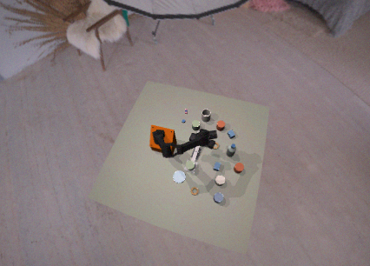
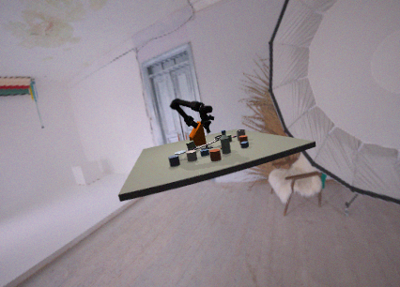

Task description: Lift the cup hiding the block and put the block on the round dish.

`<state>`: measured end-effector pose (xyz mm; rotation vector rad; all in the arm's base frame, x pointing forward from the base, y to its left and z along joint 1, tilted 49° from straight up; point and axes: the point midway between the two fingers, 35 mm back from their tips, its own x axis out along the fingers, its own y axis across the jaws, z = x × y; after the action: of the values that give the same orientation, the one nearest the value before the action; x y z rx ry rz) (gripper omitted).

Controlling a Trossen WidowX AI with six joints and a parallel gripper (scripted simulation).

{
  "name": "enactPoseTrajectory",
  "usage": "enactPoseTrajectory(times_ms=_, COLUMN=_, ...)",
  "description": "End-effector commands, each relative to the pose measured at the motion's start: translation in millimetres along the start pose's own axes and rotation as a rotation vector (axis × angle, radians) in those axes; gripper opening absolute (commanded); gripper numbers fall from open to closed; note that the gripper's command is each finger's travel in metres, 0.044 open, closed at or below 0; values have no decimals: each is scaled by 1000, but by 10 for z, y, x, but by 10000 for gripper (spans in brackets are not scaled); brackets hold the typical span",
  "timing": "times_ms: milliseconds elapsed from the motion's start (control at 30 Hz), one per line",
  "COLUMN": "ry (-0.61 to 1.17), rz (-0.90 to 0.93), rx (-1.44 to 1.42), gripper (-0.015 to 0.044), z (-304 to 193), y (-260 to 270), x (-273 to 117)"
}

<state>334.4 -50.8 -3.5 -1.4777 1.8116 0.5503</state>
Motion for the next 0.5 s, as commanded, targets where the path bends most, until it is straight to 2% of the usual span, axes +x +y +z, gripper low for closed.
enactPoseTrajectory(times_ms=0, ry=-12, rz=-18, rx=14, gripper=0, z=-225, y=-61, x=-4)
enactPoseTrajectory(times_ms=467, ry=-31, rz=-49, rx=11, gripper=0, z=-913, y=-104, x=95)
